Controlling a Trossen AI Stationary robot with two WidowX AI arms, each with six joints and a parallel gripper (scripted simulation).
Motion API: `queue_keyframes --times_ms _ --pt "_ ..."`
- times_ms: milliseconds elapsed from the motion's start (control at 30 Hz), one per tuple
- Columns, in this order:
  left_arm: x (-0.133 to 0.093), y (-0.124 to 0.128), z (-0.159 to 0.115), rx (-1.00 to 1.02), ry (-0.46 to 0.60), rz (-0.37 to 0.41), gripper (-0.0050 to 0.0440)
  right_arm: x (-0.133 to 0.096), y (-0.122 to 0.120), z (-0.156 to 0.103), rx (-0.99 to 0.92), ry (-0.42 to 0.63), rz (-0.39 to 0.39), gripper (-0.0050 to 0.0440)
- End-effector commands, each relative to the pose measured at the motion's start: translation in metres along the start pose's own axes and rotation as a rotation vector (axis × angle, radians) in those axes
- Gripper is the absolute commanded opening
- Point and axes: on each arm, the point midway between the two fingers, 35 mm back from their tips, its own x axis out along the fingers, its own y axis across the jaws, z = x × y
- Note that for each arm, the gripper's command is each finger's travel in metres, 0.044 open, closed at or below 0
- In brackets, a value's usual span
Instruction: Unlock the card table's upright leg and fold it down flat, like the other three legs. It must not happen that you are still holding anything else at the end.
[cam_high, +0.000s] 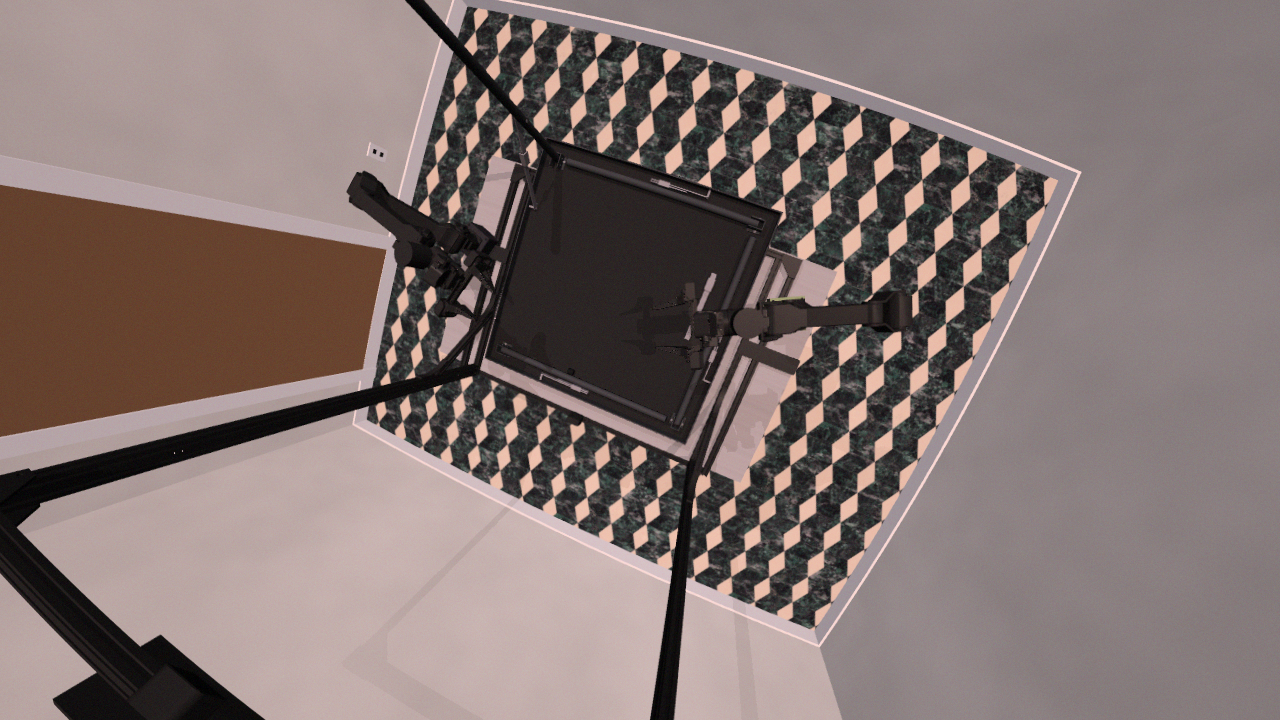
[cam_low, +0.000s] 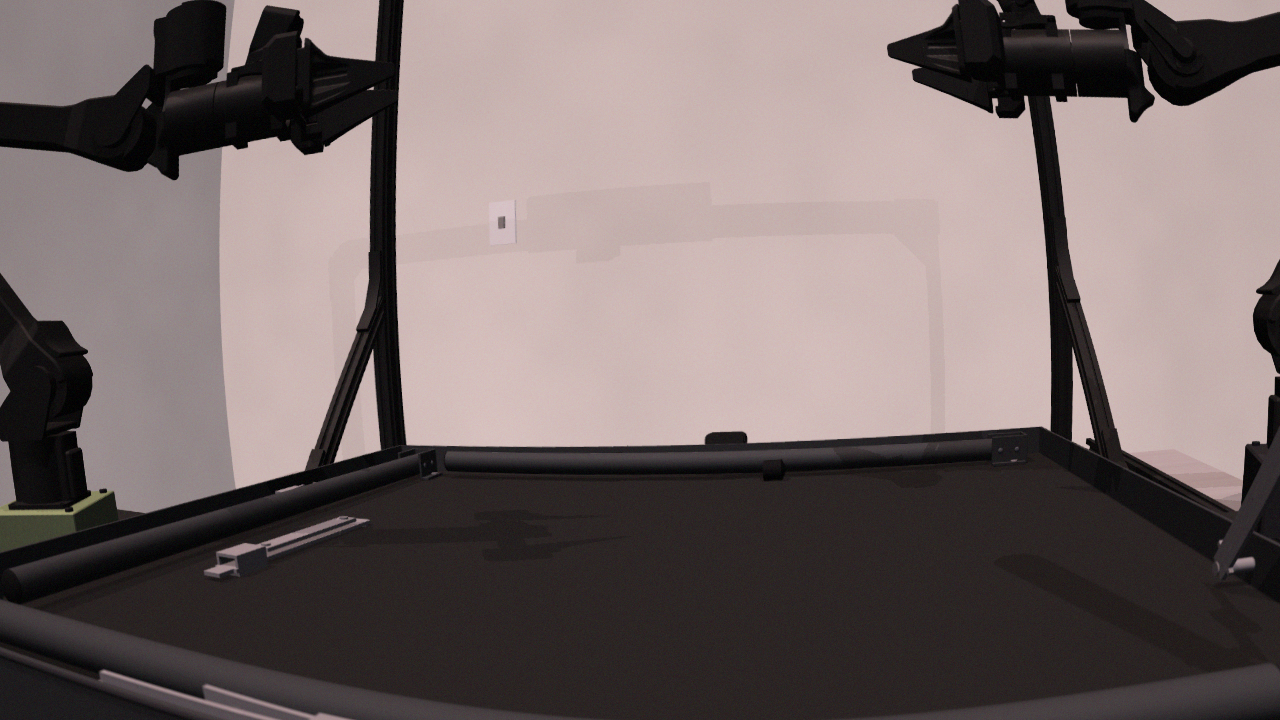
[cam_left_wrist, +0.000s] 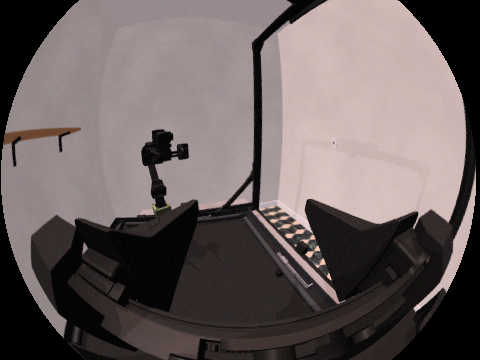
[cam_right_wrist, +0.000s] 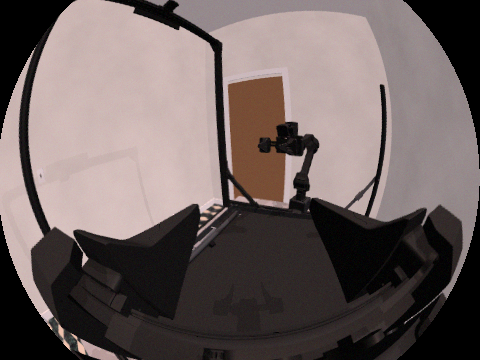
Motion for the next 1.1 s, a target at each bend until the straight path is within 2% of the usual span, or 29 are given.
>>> queue_keyframes --times_ms 0,533,567,700,800,1033,1067 --pt "0.0 0.0 0.0 0.0 0.0 0.0 0.04 0.0 0.0 0.0 0.0 0.0 0.0 0.04" --pt "0.0 0.0 0.0 0.0 0.0 0.0 0.04 0.0 0.0 0.0 0.0 0.0 0.0 0.04" --pt "0.001 0.002 -0.001 0.003 0.006 0.003 0.0376 0.0 -0.001 0.0 0.0 0.0 0.0 0.04" --pt "0.009 0.039 -0.013 0.055 0.132 0.068 0.029 -0.008 -0.018 0.007 -0.005 0.005 0.0 0.04" --pt "0.011 0.075 -0.021 0.079 0.231 0.12 0.029 -0.017 -0.032 0.014 -0.008 0.01 0.0 0.04" --pt "0.001 0.128 -0.036 0.068 0.39 0.189 0.029 -0.034 -0.05 0.022 -0.01 0.017 0.0 0.04" --pt "0.001 0.128 -0.036 0.068 0.39 0.189 0.029 -0.034 -0.05 0.022 -0.01 0.017 0.0 0.04"
